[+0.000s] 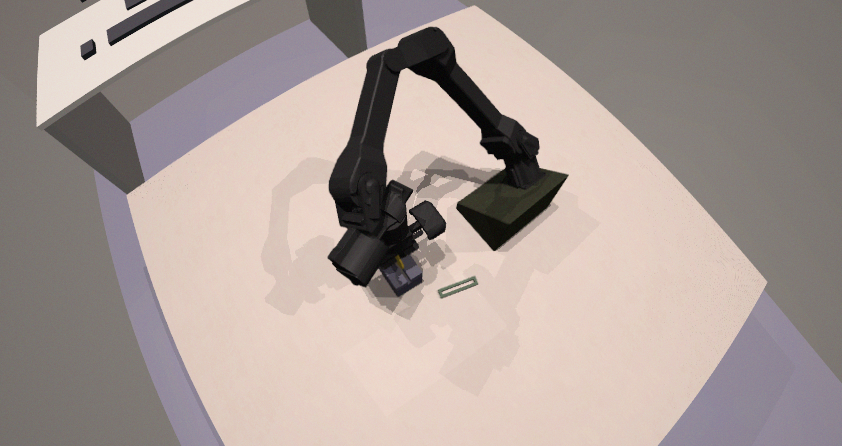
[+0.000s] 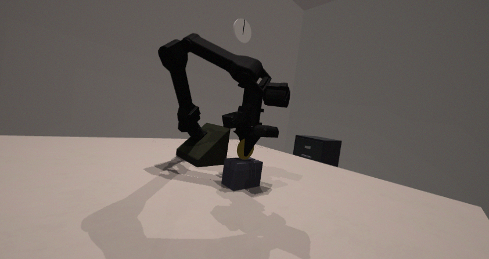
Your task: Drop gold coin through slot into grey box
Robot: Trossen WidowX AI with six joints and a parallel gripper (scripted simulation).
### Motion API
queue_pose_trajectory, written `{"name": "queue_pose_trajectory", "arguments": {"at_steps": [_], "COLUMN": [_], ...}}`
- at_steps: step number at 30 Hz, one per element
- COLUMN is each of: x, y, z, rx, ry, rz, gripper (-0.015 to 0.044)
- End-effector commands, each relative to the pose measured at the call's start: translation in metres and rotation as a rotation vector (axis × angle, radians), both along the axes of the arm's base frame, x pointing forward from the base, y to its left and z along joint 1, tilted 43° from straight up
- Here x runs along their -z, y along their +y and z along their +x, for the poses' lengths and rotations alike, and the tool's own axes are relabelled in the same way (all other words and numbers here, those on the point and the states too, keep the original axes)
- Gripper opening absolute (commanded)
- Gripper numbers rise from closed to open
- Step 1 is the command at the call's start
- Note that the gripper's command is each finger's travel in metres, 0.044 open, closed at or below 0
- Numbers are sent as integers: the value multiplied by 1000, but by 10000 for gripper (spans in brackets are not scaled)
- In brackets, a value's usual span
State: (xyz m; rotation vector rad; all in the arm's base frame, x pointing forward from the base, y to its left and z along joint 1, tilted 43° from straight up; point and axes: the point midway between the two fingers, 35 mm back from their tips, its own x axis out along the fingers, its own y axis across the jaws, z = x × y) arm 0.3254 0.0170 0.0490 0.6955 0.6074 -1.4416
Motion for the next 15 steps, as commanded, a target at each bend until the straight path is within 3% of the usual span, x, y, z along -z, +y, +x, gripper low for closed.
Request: {"name": "queue_pose_trajectory", "arguments": {"at_steps": [1,6,15], "x": [0,0,0], "y": [0,0,0], "z": [0,0,0], "rx": [0,0,0], "ry": [0,0,0], "rz": [0,0,0], "gripper": [26,158,161]}}
